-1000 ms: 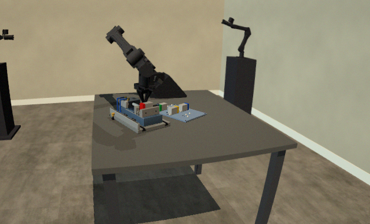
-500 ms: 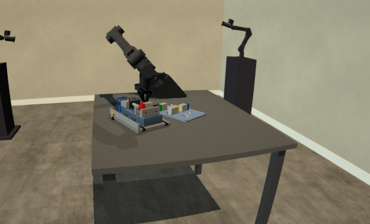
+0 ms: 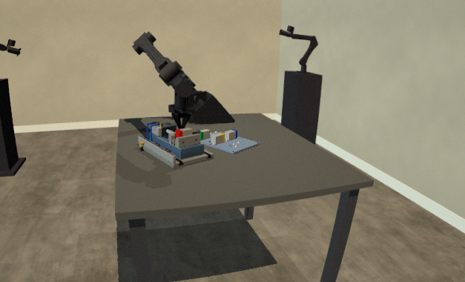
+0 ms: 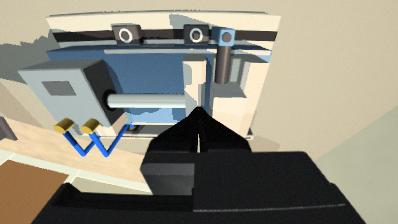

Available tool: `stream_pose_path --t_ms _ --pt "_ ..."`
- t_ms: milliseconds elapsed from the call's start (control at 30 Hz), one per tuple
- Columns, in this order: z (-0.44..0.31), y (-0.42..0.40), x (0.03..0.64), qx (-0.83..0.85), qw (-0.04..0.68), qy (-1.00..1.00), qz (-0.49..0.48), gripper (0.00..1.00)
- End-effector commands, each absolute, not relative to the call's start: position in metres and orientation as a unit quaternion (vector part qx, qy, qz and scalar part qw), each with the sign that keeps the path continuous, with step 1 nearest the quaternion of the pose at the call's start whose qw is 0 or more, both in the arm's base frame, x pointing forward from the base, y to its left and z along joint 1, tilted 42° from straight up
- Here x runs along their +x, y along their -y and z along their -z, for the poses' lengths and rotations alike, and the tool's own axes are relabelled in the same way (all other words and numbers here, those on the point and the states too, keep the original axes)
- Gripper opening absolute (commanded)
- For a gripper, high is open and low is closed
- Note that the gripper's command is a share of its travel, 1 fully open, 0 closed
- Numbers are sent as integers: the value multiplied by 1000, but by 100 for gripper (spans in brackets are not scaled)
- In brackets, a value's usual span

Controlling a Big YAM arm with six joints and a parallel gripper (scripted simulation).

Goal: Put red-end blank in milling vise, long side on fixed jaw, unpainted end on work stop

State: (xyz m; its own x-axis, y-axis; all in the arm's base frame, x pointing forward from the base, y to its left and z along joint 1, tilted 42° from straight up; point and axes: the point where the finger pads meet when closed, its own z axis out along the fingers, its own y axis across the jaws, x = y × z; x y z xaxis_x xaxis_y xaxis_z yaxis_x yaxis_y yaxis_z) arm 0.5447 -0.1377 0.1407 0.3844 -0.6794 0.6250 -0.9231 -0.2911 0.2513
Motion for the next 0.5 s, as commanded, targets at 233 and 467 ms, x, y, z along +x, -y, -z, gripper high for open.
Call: stream_pose_path --t_ms 233,467 --pt "-182 116 558 774 277 519 -234 0" --pt "-195 105 557 774 277 519 -234 0"
